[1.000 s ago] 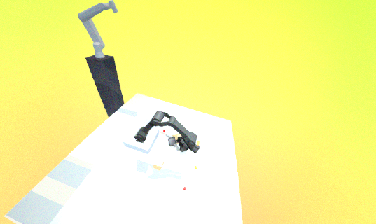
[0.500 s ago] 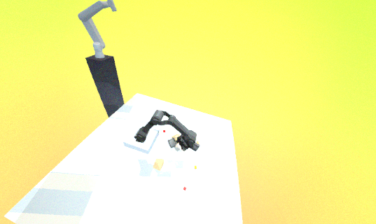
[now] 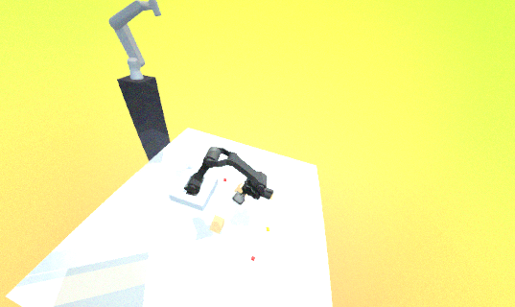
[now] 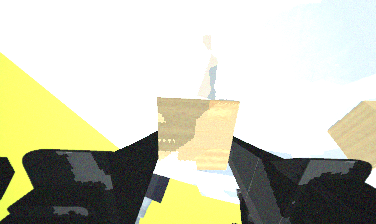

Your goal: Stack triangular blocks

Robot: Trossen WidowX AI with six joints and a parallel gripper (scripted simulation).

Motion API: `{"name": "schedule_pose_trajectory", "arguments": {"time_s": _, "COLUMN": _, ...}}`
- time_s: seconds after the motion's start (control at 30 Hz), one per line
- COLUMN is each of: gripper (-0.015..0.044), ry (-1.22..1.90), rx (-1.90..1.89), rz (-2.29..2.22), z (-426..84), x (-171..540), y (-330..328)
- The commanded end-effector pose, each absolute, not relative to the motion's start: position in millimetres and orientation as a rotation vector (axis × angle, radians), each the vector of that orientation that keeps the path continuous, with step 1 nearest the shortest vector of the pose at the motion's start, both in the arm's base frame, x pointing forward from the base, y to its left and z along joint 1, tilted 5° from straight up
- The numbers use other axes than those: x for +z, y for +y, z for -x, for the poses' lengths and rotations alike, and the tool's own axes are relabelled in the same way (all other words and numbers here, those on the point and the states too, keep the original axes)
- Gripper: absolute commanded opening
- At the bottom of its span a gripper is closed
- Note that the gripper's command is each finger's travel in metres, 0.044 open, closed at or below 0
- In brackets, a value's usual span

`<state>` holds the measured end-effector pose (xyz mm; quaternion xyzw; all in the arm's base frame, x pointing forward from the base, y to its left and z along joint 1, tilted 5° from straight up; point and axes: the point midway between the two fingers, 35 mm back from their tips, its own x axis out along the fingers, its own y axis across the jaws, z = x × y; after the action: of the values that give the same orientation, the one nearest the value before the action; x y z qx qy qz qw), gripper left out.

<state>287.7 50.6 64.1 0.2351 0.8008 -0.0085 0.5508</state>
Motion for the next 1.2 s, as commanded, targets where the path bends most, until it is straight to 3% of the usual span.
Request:
{"name": "schedule_pose_trajectory", "arguments": {"time_s": 0.0, "gripper": 0.0, "ry": 1.851, "rx": 0.088, "rz": -0.416, "z": -286.5, "x": 67.2, "y": 52.8}}
{"name": "schedule_pose_trajectory", "arguments": {"time_s": 1.17, "gripper": 0.0, "ry": 1.481, "rx": 0.778, "rz": 0.704, "z": -284.5, "x": 72.5, "y": 61.4}}
